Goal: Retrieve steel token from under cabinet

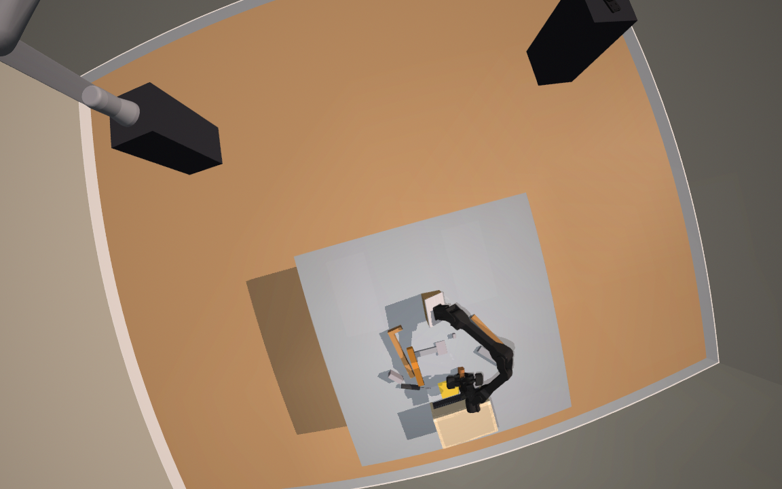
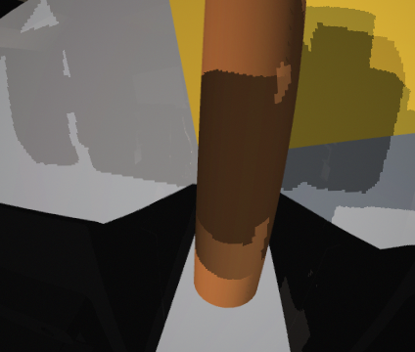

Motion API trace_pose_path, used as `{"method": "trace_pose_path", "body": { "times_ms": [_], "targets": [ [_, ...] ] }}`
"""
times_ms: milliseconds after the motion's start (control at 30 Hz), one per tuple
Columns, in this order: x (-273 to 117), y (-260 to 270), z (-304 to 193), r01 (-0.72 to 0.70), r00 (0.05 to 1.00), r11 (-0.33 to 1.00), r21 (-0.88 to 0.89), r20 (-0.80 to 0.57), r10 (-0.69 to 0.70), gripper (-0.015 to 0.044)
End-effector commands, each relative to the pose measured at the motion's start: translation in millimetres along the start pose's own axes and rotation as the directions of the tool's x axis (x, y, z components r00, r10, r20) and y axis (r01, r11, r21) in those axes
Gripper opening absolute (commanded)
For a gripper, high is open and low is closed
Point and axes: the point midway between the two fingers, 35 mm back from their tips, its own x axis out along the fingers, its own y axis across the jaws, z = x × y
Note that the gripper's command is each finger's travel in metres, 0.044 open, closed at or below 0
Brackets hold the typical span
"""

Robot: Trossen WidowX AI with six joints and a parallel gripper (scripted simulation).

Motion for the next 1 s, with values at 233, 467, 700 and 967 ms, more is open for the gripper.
{"method": "trace_pose_path", "body": {
  "times_ms": [233,467,700,967],
  "targets": [
    [1,-1,-11,0.004,1.000,1.000,-0.001,-0.003,-0.004,0.0000],
    [1,0,-18,0.004,1.000,1.000,-0.001,-0.003,-0.004,0.0000],
    [1,0,-24,0.004,1.000,1.000,0.000,-0.004,-0.004,0.0000],
    [1,1,-32,0.004,1.000,1.000,0.000,-0.004,-0.004,0.0000]
  ]
}}
